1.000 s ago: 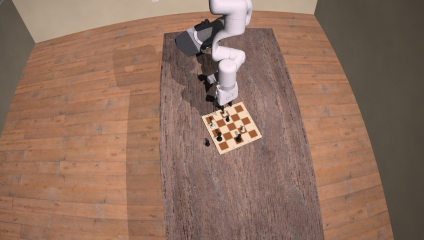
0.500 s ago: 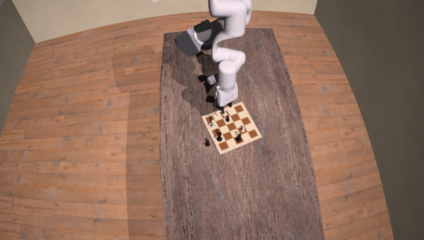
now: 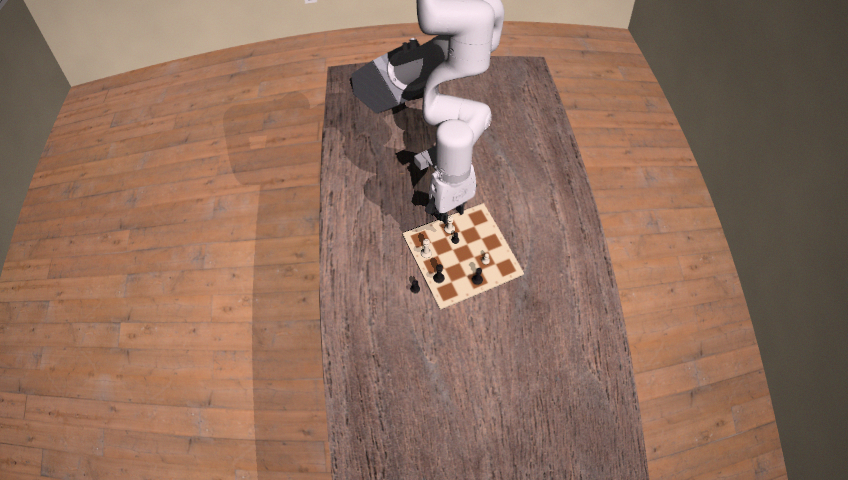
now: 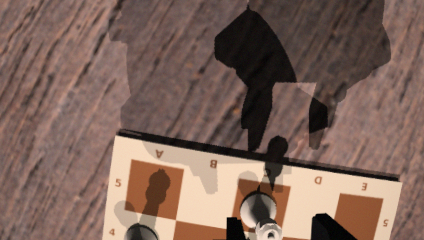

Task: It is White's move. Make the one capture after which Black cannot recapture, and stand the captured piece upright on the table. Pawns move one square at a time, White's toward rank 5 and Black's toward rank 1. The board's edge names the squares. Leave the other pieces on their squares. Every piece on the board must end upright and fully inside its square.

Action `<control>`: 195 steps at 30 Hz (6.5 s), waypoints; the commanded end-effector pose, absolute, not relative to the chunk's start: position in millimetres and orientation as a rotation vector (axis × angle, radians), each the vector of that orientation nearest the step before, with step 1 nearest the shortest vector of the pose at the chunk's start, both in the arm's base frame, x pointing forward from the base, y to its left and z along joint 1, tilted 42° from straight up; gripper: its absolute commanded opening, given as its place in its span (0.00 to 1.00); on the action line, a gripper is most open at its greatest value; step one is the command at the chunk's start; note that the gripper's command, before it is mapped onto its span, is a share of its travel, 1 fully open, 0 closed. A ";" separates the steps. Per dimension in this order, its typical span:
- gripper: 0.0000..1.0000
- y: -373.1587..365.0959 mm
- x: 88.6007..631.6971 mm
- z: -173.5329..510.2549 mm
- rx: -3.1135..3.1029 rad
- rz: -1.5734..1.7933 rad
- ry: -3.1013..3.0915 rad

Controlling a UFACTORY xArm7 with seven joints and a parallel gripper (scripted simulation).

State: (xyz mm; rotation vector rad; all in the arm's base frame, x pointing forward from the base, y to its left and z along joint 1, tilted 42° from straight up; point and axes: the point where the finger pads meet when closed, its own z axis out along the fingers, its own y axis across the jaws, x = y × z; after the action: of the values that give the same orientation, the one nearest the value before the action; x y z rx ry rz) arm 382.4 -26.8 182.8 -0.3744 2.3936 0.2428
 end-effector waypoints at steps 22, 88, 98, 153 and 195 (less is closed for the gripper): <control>0.43 -27.4 383.0 183.8 -0.373 0.242 2.392; 0.43 -21.2 398.7 166.5 -0.373 0.242 2.391; 0.43 -17.7 406.7 156.9 -0.373 0.242 2.391; 0.00 -17.2 407.8 155.4 -0.373 0.242 2.392; 0.00 -33.2 371.6 199.2 -0.373 0.242 2.391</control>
State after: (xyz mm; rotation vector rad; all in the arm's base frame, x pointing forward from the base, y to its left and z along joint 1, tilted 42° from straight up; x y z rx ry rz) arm 391.8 -25.4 175.1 -0.3738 2.3691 0.2477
